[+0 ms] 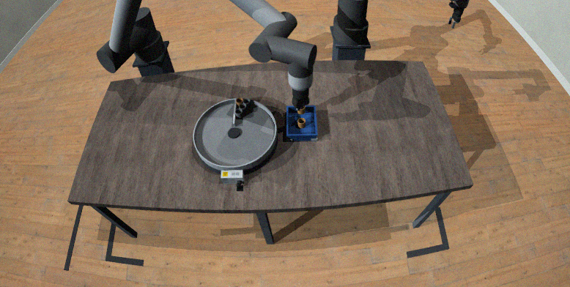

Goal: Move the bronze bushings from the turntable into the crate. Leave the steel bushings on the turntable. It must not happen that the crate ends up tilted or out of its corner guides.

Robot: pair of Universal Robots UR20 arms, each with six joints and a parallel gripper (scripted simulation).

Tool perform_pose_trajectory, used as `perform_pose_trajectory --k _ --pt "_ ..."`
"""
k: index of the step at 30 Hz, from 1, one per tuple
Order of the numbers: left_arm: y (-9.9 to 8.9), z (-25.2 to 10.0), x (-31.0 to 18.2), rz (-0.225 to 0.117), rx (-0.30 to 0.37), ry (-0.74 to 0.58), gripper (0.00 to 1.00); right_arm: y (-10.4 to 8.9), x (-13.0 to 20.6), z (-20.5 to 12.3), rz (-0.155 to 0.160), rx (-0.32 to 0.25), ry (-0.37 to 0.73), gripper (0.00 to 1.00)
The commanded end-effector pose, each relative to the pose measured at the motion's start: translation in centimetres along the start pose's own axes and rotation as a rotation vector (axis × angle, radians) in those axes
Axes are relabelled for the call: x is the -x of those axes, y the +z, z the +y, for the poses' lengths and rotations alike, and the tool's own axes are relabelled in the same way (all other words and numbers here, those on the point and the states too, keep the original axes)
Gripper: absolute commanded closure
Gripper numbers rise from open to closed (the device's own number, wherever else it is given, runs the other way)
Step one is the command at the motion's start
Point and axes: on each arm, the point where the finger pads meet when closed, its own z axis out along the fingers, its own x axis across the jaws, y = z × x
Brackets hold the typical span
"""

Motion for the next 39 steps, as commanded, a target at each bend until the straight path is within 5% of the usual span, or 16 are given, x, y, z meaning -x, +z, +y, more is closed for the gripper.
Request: perform_pose_trajectory --k 1,39 --pt "-0.06 0.05 0.01 0.0 0.001 0.0 0.0 -0.09 -0.03 0.04 0.001 0.001 0.0 1.0" --pt "-0.06 0.05 0.01 0.0 0.001 0.0 0.0 0.66 -0.03 0.04 0.001 0.001 0.0 1.0"
